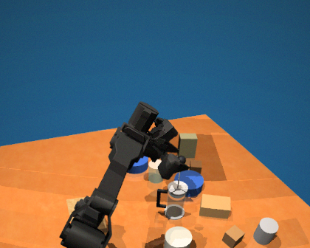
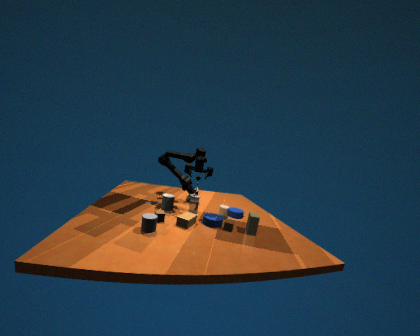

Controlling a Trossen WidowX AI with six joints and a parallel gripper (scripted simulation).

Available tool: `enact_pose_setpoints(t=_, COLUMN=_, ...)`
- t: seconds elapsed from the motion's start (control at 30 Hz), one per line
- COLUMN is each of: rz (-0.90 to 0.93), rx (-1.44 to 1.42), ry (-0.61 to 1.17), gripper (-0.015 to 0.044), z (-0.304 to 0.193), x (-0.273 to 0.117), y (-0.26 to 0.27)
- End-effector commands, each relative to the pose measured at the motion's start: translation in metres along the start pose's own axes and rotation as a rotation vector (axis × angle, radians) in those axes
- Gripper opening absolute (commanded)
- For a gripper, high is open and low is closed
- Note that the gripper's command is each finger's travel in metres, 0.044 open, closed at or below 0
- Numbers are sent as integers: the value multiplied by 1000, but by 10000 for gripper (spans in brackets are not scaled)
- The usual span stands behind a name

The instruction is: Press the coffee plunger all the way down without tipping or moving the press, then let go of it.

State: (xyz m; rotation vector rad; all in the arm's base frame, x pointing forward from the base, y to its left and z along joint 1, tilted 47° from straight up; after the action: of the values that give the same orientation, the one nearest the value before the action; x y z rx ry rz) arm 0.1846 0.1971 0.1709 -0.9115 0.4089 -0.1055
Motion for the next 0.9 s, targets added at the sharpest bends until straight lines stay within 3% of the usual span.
enact_pose_setpoints(t=0.0, rz=2, rx=-5, ry=-1, gripper=361, z=-1, x=1, y=0)
enact_pose_setpoints(t=0.3, rz=2, rx=-5, ry=-1, gripper=125, z=-1, x=1, y=0)
enact_pose_setpoints(t=0.87, rz=5, rx=-5, ry=2, gripper=113, z=-7, x=7, y=3)
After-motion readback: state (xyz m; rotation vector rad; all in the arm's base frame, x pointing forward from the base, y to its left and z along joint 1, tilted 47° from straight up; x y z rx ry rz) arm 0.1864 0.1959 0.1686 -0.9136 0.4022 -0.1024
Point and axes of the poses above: the point midway between the two fingers, 35 mm back from their tips, its own x axis out along the fingers, its own y axis across the jaws, z = x × y, the point moved 8 cm from there along -x, back along the fingers, and after that the axes turned 6 degrees about -x, right-handed, at the moved point
